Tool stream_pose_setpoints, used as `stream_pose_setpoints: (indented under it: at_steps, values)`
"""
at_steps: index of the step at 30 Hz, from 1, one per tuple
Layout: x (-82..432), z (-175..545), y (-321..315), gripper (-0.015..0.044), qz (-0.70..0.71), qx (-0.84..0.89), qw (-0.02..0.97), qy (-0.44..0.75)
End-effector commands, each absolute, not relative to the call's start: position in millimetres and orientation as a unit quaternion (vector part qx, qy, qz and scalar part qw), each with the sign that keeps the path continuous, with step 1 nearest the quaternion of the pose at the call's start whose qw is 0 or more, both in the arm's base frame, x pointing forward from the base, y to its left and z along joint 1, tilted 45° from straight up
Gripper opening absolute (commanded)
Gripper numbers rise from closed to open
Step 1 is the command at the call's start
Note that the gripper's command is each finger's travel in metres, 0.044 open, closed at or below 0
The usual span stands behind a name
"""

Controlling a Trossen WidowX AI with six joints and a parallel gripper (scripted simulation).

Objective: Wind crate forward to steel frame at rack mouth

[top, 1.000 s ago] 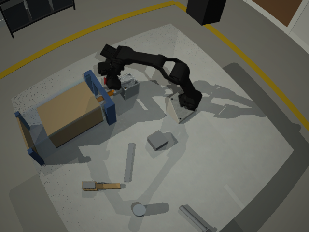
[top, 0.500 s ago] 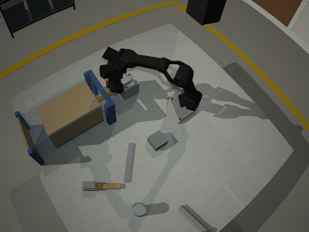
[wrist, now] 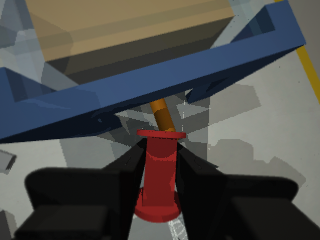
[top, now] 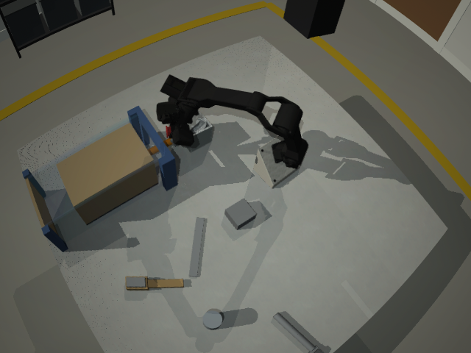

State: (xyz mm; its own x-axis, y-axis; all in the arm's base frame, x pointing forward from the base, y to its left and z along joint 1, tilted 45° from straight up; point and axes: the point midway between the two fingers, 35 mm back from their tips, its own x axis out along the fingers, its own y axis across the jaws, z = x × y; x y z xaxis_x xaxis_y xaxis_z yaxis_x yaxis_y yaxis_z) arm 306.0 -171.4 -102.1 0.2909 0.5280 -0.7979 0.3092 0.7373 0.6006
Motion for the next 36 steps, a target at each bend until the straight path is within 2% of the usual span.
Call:
stream_pose_setpoints:
  at_steps: [1,36]
  values:
    - [298.9,-96.0,-162.0,0.0,0.078,0.367,0.712,0.594]
    - [261.8,-69.0,-139.1,0.0,0.078,0.367,0.711,0.595]
